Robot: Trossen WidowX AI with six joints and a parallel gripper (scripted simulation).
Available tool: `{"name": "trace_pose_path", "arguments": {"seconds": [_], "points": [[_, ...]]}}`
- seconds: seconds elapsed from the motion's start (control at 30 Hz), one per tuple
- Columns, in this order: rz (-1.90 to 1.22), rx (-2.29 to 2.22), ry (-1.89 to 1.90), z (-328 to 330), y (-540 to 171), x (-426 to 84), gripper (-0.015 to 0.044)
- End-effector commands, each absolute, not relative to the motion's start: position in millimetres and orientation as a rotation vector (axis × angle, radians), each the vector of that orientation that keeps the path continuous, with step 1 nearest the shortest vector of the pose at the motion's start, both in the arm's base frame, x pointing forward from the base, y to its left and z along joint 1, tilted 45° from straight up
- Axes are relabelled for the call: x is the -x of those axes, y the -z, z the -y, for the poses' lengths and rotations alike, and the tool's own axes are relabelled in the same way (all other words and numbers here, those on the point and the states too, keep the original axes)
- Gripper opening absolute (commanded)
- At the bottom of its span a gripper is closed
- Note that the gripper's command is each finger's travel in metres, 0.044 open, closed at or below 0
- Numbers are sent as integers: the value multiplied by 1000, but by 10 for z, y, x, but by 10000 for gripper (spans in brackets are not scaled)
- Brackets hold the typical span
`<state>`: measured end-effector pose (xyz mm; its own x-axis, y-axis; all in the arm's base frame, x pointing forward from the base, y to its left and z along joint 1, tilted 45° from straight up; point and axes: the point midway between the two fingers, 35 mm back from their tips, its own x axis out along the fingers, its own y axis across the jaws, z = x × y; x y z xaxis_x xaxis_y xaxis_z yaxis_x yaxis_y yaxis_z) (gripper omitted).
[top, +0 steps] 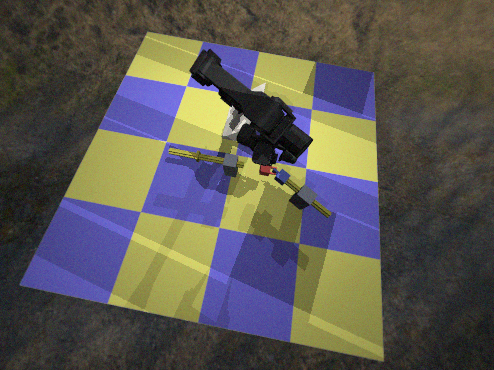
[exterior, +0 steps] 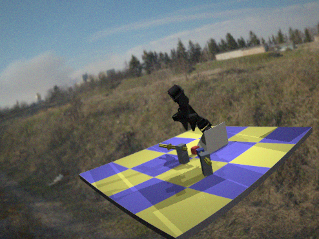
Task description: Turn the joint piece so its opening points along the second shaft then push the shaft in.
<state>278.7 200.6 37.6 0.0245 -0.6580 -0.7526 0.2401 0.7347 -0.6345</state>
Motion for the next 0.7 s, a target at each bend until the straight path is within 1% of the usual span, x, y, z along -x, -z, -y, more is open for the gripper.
{"name": "trace_pose_path", "arguments": {"seconds": [0.0, 0.67], "points": [[-1371, 281, 768, -1916, -401, -2802, 440], [-1218, -410, 1068, -1417, -520, -2866, 440]]}}
